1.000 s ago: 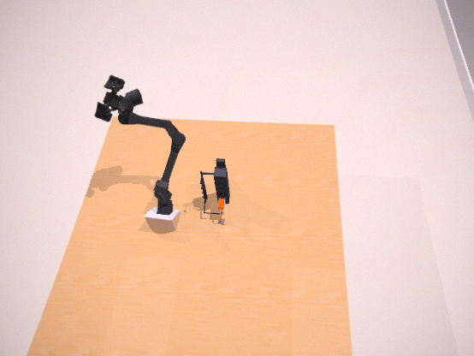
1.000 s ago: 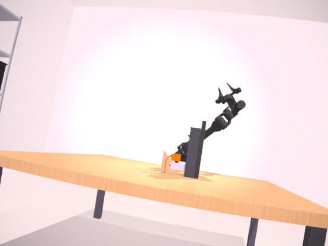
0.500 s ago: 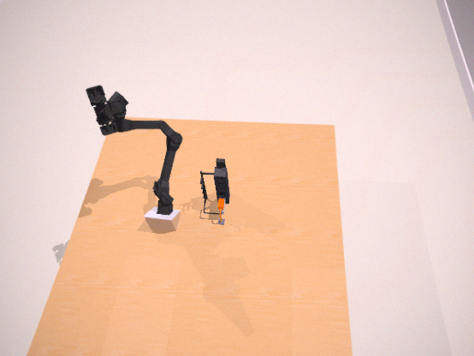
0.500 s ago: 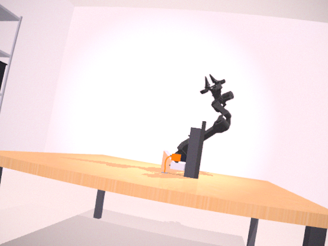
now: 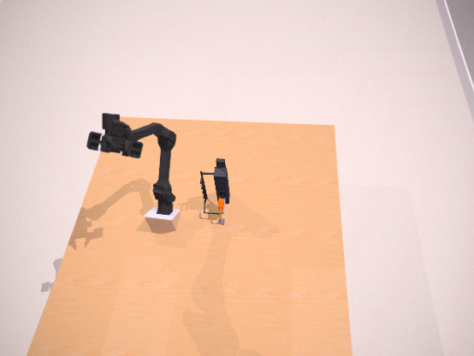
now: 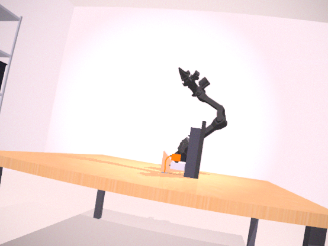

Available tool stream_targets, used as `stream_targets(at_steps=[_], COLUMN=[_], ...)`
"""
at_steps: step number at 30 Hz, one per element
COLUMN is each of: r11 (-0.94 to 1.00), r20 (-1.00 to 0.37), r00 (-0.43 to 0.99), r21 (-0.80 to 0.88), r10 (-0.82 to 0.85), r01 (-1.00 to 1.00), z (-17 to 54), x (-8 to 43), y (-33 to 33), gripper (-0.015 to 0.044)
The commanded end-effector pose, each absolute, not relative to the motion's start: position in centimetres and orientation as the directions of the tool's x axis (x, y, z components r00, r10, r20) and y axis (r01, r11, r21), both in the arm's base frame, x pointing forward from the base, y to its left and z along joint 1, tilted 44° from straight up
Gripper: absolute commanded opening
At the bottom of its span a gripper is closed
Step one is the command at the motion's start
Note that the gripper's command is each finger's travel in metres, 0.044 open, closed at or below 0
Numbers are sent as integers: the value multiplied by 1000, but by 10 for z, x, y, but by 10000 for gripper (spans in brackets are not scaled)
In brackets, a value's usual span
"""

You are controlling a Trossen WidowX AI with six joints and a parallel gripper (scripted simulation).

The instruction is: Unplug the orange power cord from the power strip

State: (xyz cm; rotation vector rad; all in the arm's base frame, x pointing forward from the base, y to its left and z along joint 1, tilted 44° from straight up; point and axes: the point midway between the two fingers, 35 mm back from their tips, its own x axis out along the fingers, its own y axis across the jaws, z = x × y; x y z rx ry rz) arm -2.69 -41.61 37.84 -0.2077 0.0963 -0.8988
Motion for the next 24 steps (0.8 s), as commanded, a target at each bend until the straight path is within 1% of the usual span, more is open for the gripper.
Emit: stream_targets(at_steps=[1, 5, 11, 15, 19, 24], r11=[697, 720, 654, 583, 432, 235], r20=[-94, -205, -369, -439, -539, -644], r00=[697, 767, 829, 843, 834, 755], r21=[36, 266, 510, 613, 728, 759], r10=[-711, -608, -420, -310, -120, 127], r01=[716, 642, 558, 534, 533, 608], z=[338, 296, 236, 211, 175, 136], x=[26, 83, 157, 189, 235, 276], y=[-427, -425, -397, -376, -334, -268], gripper=[160, 160, 160, 160, 160, 160])
